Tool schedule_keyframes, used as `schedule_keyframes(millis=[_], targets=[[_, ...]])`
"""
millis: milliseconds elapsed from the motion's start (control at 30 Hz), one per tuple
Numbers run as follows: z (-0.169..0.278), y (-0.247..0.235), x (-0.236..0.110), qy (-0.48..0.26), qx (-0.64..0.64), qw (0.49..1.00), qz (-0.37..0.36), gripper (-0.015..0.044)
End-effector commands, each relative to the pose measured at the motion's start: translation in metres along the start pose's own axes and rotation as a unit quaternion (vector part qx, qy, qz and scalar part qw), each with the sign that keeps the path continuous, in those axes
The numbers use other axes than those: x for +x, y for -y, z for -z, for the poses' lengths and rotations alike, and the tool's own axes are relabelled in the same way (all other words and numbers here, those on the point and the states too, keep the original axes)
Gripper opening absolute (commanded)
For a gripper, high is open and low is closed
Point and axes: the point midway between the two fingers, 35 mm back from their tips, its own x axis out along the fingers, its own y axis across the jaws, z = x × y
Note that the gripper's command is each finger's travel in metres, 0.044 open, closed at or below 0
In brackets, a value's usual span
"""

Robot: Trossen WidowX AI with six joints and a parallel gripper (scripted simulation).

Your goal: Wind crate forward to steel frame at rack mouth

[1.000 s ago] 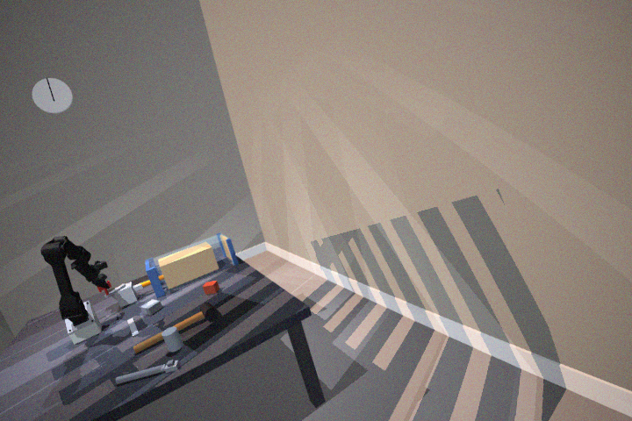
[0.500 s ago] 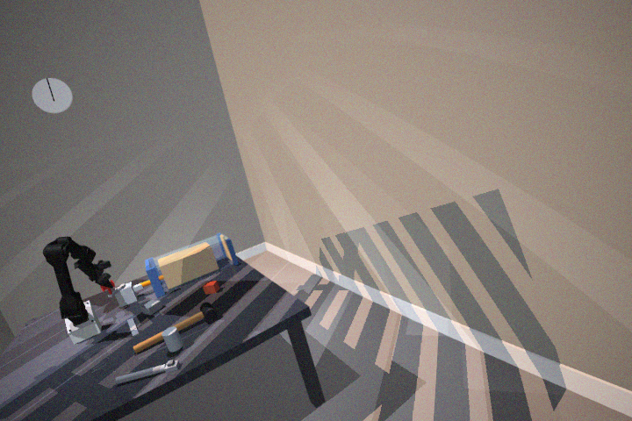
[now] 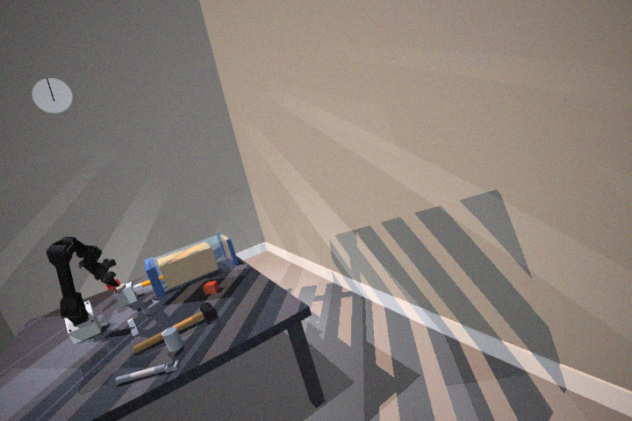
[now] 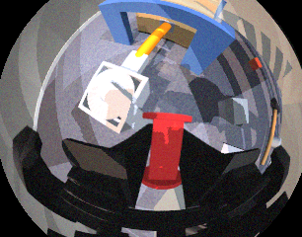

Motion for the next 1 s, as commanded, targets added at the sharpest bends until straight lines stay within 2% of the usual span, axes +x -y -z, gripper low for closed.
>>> schedule_keyframes(millis=[0,967], targets=[[-0.009,0.006,0.005,0.004,0.008,1.0,0.004,0.0],[-0.051,0.019,0.024,0.005,0.009,1.0,0.005,0.0]])
